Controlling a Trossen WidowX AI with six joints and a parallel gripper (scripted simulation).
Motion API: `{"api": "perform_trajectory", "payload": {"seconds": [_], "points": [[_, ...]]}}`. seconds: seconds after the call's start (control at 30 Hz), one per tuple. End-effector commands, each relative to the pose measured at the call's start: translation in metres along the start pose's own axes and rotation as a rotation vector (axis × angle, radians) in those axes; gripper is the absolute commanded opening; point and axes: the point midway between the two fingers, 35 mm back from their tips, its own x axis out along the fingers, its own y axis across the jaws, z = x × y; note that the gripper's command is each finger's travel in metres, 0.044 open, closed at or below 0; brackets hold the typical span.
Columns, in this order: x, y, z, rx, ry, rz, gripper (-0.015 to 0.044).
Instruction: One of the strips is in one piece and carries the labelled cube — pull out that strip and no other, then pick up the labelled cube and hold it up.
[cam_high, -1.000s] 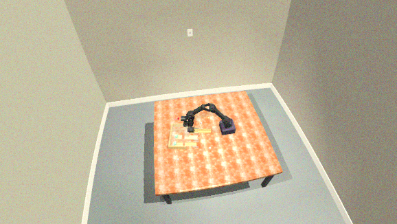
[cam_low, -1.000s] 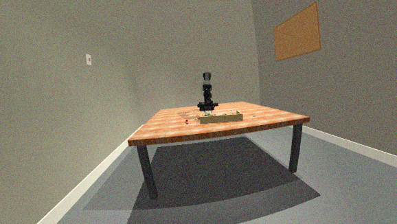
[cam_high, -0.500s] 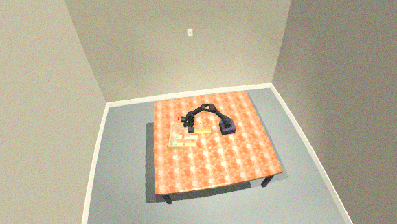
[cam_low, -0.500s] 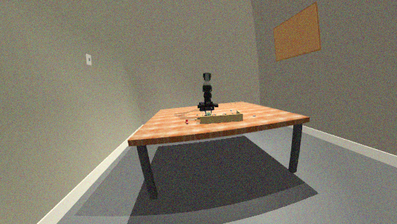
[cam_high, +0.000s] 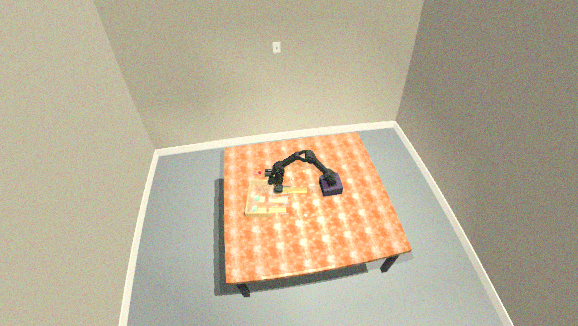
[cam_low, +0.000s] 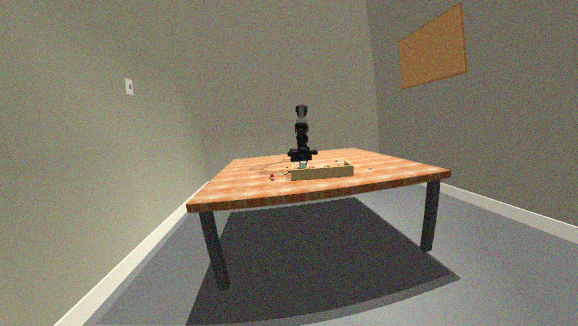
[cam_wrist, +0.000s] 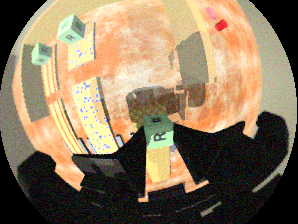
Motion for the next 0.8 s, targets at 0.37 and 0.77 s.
{"api": "perform_trajectory", "payload": {"seconds": [0.37, 0.77], "points": [[-0.035, -0.002, -0.050, 0.004, 0.005, 0.003, 0.0000], [-0.035, -0.003, -0.085, 0.004, 0.008, 0.003, 0.0000]]}}
